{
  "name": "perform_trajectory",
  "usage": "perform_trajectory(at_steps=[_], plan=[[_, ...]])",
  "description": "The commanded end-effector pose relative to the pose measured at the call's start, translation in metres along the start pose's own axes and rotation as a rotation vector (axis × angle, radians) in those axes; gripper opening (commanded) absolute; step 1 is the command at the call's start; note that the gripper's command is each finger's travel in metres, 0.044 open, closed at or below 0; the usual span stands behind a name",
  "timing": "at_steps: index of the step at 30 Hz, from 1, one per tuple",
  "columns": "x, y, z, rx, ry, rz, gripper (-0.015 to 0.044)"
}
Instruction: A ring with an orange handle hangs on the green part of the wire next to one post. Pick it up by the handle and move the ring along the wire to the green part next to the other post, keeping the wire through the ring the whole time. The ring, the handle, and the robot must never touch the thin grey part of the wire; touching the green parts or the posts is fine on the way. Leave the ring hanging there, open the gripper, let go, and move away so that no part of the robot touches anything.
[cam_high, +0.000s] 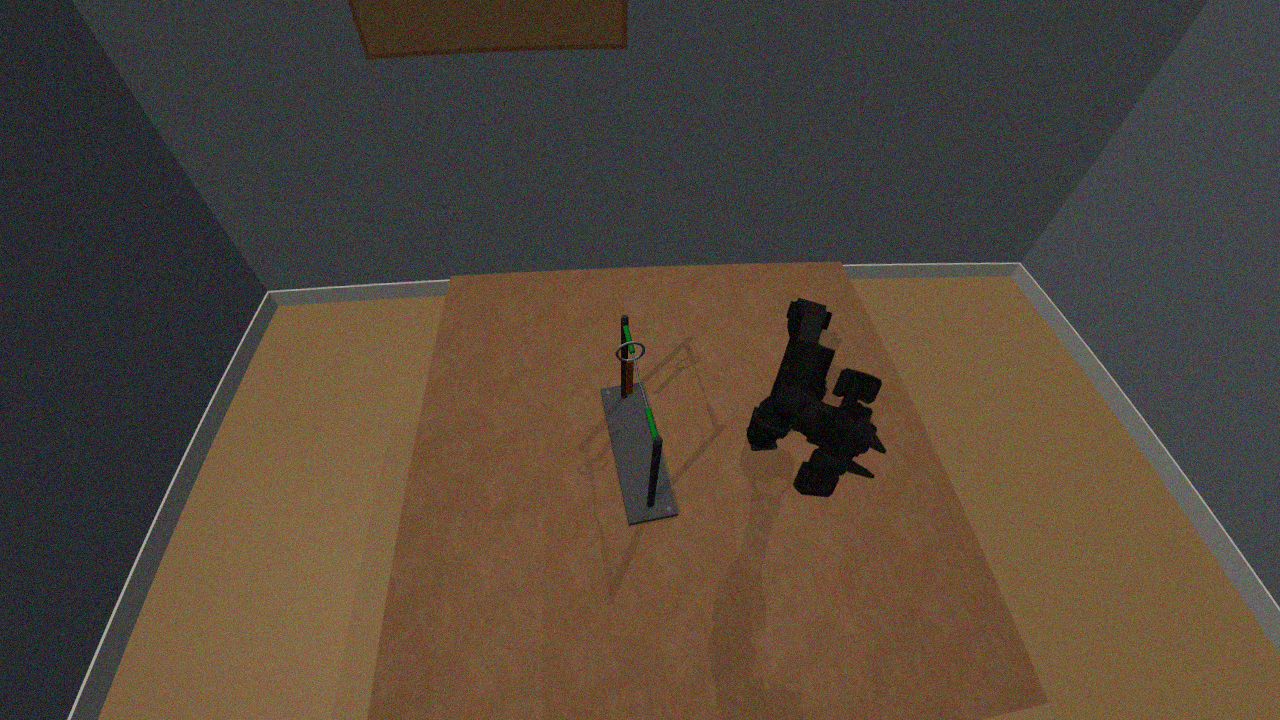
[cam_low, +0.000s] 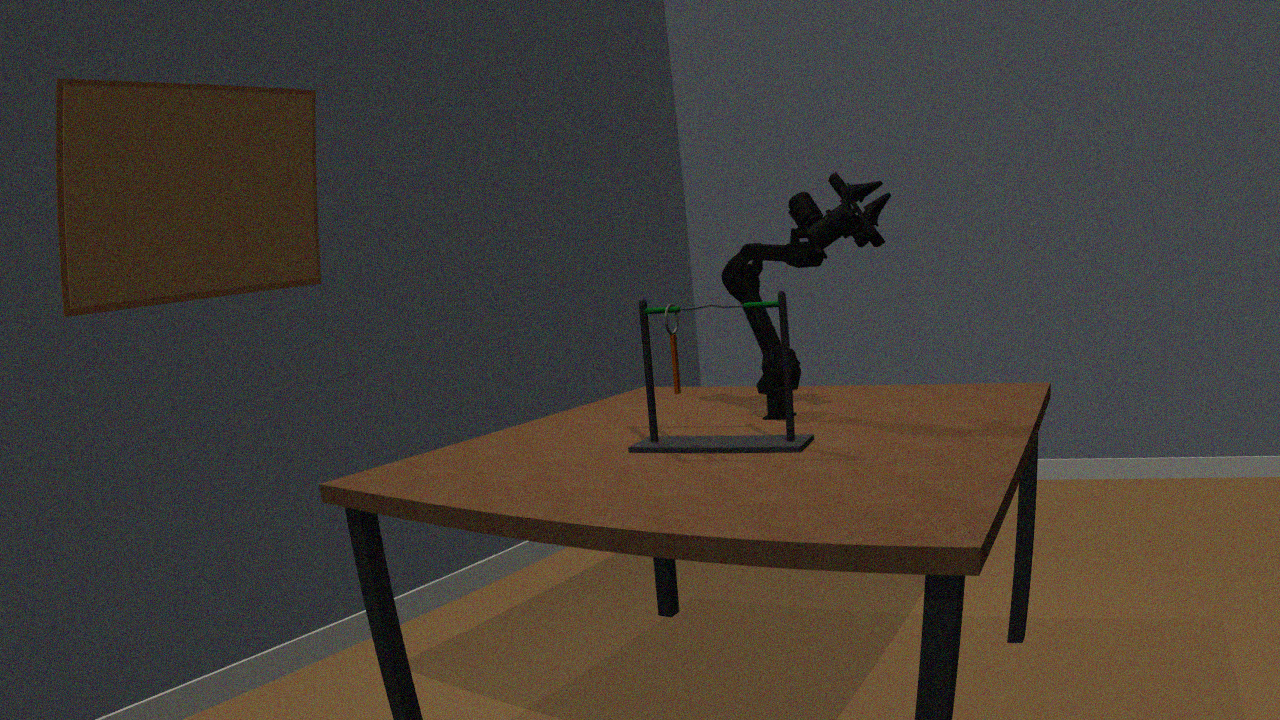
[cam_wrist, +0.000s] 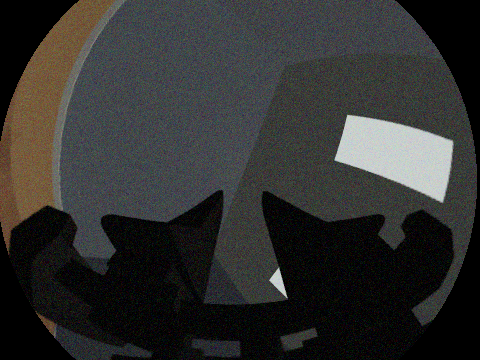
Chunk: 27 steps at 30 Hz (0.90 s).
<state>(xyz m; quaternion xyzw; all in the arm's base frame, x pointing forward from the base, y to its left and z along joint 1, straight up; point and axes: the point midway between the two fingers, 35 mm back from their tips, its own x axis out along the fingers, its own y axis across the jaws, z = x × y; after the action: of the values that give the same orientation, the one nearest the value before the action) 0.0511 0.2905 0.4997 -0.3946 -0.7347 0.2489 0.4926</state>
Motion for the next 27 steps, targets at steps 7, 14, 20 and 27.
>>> perform_trajectory(at_steps=[7, 14, 20, 27], plan=[[-0.033, 0.035, -0.058, 0.151, 0.184, 0.132, 0.0160], [-0.070, 0.049, -0.110, 0.214, 0.373, 0.195, 0.0160], [-0.111, 0.053, -0.152, 0.264, 0.547, 0.223, 0.0160], [-0.167, 0.050, -0.195, 0.314, 0.760, 0.227, 0.0160]])
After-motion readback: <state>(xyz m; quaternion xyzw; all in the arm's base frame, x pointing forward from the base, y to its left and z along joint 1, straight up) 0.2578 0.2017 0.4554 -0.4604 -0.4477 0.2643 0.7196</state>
